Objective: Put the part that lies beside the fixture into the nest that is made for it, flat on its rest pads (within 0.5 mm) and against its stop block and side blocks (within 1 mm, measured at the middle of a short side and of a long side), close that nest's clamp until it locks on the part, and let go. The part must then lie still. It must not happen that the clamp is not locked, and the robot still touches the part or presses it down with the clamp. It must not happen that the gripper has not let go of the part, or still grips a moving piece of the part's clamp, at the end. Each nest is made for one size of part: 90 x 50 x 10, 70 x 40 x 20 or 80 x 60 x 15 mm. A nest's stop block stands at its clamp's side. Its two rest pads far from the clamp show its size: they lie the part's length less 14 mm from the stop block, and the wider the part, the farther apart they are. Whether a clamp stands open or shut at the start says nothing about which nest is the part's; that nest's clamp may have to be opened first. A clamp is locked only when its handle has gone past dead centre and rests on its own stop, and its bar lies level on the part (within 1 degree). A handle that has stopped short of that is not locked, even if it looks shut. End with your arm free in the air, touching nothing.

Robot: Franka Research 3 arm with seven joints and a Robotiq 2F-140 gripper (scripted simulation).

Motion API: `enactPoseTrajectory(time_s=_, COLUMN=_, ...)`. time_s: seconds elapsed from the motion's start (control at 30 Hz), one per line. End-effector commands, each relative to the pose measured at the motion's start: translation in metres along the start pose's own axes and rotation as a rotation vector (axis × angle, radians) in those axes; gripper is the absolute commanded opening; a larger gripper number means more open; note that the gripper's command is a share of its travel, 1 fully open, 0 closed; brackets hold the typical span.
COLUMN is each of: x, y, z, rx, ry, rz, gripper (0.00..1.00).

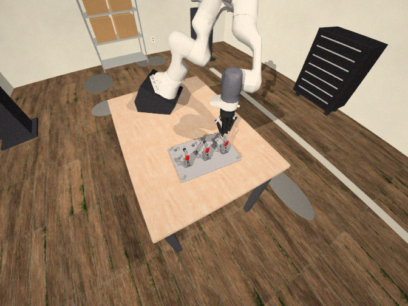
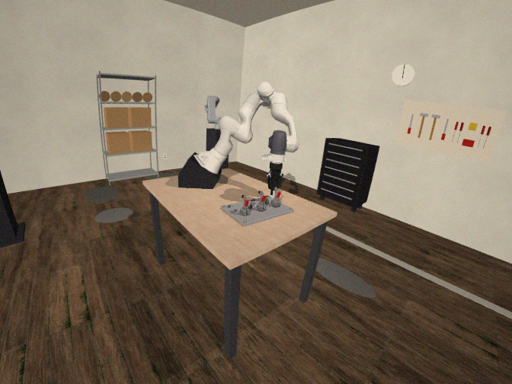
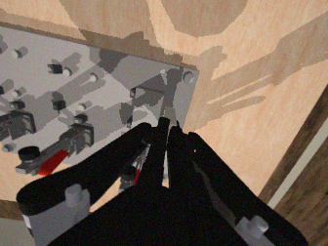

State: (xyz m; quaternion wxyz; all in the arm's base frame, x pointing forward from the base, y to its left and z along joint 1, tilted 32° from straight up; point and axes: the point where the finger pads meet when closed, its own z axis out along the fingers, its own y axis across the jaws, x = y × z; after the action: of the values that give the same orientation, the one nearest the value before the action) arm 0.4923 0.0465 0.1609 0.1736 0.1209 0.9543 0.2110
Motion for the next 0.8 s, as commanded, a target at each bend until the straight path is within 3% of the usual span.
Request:
enactPoseTrajectory(time_s=0.0, x=-0.0002, y=-0.0026, z=0.0002, rx=0.000, ry=-0.002, rz=0.000, gripper=0.00)
enactPoseTrajectory(time_s=0.77, x=-0.0002, y=-0.0073, z=0.0001, rx=0.000, ry=-0.002, rz=0.000, gripper=0.00)
